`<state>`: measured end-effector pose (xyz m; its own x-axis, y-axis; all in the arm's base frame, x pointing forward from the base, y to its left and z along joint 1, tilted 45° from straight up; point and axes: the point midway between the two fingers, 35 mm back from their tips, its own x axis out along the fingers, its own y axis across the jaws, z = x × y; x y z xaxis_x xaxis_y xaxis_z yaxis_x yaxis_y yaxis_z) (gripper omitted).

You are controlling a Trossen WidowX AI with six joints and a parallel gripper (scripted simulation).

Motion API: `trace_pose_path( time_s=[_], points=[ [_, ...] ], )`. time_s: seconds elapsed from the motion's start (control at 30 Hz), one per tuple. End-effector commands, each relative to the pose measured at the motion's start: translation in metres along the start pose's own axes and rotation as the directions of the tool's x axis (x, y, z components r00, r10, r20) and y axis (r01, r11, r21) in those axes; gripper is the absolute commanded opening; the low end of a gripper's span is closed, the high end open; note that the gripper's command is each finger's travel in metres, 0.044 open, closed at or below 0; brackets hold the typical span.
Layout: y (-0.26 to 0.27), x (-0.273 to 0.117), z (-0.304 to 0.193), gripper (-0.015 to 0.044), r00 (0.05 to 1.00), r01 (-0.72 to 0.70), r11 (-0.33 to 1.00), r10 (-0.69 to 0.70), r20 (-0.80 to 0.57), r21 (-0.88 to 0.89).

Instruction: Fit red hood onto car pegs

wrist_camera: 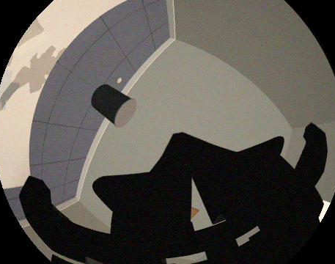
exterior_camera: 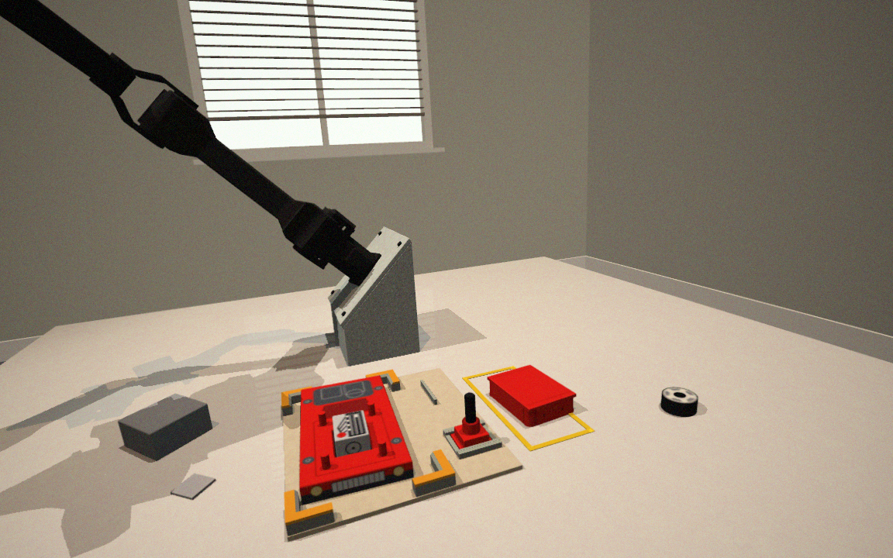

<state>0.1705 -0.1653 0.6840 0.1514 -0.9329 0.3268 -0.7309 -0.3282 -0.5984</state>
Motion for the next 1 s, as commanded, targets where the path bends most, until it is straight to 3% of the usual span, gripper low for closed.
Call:
trace_pose_path(
  time_s=[0.0, 0.3, 0.53, 0.73, 0.97],
  points=[
    [-0.002, 0.000, 0.002, 0.0026, 1.000, 0.005, 1.000, -0.005, 0.003, -0.008],
    [-0.060, -0.011, 0.103, 0.0263, 0.973, 0.209, 0.903, -0.155, 0.169, -0.375],
    [-0.096, -0.036, 0.194, 0.0440, 0.909, 0.413, 0.644, -0.250, 0.333, -0.644],
    [-0.107, -0.063, 0.275, 0.0440, 0.846, 0.531, 0.334, -0.252, 0.469, -0.778],
    [-0.107, -0.105, 0.364, 0.0440, 0.754, 0.619, -0.072, -0.225, 0.617, -0.782]
  ],
)
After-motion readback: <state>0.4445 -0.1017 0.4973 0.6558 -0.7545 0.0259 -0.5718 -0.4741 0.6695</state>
